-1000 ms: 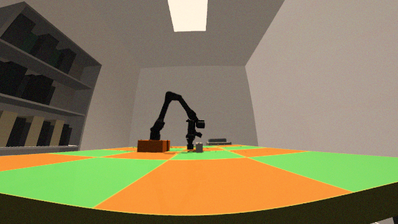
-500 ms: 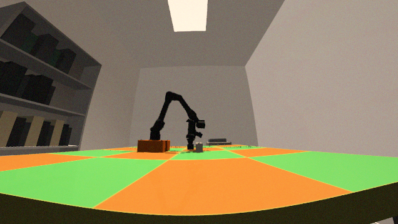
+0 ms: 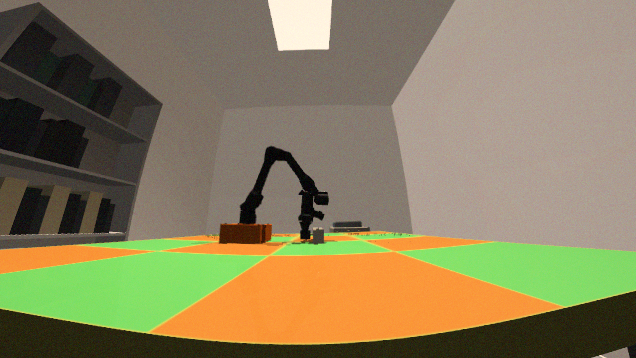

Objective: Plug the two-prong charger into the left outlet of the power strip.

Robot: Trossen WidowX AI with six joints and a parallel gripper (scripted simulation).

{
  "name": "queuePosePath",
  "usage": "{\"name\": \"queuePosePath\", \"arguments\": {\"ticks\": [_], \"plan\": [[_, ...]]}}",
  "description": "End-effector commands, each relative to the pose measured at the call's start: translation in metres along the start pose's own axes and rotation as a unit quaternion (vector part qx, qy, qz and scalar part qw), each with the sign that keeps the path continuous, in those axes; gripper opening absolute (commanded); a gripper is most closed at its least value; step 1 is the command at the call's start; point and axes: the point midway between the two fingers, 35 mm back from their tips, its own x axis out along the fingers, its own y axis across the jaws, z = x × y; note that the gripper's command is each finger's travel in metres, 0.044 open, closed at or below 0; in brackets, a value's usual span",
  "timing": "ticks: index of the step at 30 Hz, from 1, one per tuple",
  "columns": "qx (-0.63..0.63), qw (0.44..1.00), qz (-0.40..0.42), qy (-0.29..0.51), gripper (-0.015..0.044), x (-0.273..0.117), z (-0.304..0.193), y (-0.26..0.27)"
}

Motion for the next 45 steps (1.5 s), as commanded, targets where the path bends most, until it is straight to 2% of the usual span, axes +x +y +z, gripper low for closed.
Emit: {"name": "queuePosePath", "arguments": {"ticks": [1,45], "plan": [[-0.001,1.0,-0.002,0.0,0.0,-0.0004,0.0026,-0.0004],[-0.001,1.0,-0.002,-0.001,0.0,-0.0015,0.0085,-0.0003]]}}
